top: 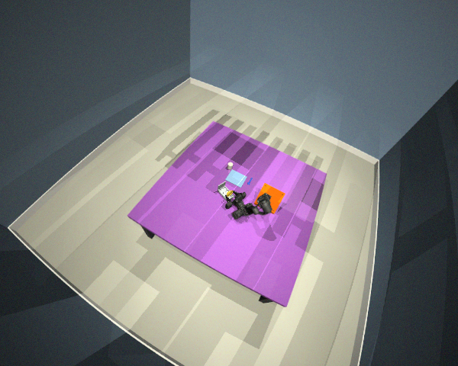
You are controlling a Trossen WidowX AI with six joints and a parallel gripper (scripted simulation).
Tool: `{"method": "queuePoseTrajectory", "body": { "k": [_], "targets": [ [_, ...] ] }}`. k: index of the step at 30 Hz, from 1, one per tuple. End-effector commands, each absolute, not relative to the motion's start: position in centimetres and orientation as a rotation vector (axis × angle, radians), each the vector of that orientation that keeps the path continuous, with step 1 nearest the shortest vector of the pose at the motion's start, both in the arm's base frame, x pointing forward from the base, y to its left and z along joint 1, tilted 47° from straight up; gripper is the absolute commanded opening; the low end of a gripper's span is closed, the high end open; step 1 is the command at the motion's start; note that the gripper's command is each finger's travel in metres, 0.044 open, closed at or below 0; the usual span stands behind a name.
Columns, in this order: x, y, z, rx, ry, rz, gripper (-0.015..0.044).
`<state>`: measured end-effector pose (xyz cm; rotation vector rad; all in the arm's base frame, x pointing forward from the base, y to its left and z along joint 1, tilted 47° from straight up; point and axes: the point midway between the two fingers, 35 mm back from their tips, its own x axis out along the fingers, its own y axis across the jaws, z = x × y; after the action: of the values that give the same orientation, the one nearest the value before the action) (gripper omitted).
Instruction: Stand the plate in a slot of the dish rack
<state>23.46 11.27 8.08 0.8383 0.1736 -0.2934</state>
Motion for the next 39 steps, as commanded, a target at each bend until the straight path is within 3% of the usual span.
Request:
{"method": "queuePoseTrajectory", "body": {
  "k": [1, 22, 37, 39],
  "targets": [
    [24.0, 11.0, 7.7, 0.831, 0.176, -0.295, 0.0000],
    [23.9, 12.0, 6.5, 0.827, 0.185, -0.293, 0.0000],
    [23.9, 12.0, 6.5, 0.834, 0.181, -0.294, 0.0394],
    [23.9, 12.0, 6.5, 0.834, 0.181, -0.294, 0.0400]
  ]
}}
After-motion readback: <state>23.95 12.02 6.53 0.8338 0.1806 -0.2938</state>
